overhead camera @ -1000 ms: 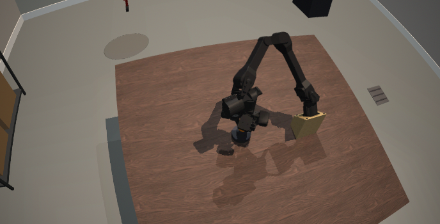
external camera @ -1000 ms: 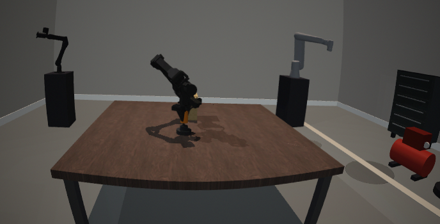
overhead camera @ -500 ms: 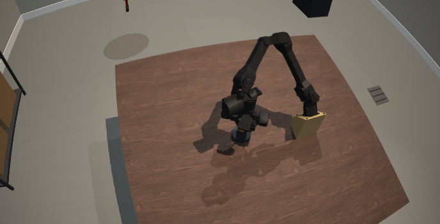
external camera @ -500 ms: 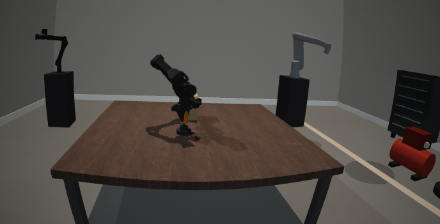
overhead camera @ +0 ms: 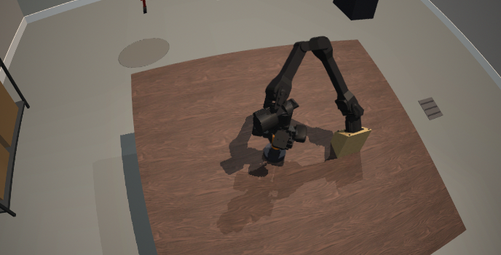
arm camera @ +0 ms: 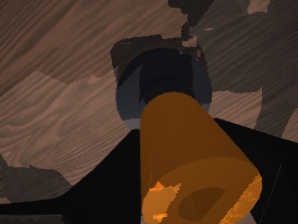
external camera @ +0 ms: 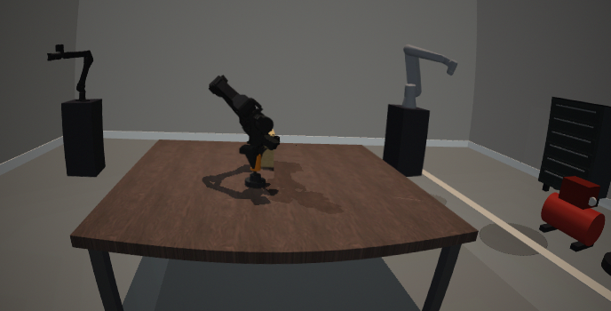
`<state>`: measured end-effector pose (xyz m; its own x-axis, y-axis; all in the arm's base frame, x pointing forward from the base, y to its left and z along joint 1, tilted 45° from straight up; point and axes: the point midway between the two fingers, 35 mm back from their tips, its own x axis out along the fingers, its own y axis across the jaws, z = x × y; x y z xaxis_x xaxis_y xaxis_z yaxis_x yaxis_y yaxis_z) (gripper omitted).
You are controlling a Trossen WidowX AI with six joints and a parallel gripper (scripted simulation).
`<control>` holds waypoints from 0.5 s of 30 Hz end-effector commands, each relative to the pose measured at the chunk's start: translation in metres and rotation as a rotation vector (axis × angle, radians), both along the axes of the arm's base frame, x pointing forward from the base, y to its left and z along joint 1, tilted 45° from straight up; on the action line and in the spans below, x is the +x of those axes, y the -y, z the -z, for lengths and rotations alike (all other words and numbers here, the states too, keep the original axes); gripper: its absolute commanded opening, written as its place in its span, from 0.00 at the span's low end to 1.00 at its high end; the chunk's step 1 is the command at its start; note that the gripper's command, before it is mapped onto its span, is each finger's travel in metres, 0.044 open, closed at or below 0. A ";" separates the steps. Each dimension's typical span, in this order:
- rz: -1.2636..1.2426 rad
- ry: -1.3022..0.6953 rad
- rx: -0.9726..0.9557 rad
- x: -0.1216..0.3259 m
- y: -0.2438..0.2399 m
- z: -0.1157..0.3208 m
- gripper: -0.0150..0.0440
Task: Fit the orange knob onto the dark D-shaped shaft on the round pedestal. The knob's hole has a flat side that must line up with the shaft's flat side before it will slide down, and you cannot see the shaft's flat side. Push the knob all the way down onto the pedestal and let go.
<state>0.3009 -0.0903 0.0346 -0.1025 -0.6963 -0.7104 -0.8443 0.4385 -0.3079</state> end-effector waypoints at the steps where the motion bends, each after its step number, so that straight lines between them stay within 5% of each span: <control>1: -0.083 -0.072 0.010 0.002 -0.002 -0.002 0.25; 15: -0.113 -0.101 0.014 0.000 0.000 0.001 0.25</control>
<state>0.3016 -0.0906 0.0332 -0.0989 -0.6960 -0.7112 -0.9131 0.3476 -0.2131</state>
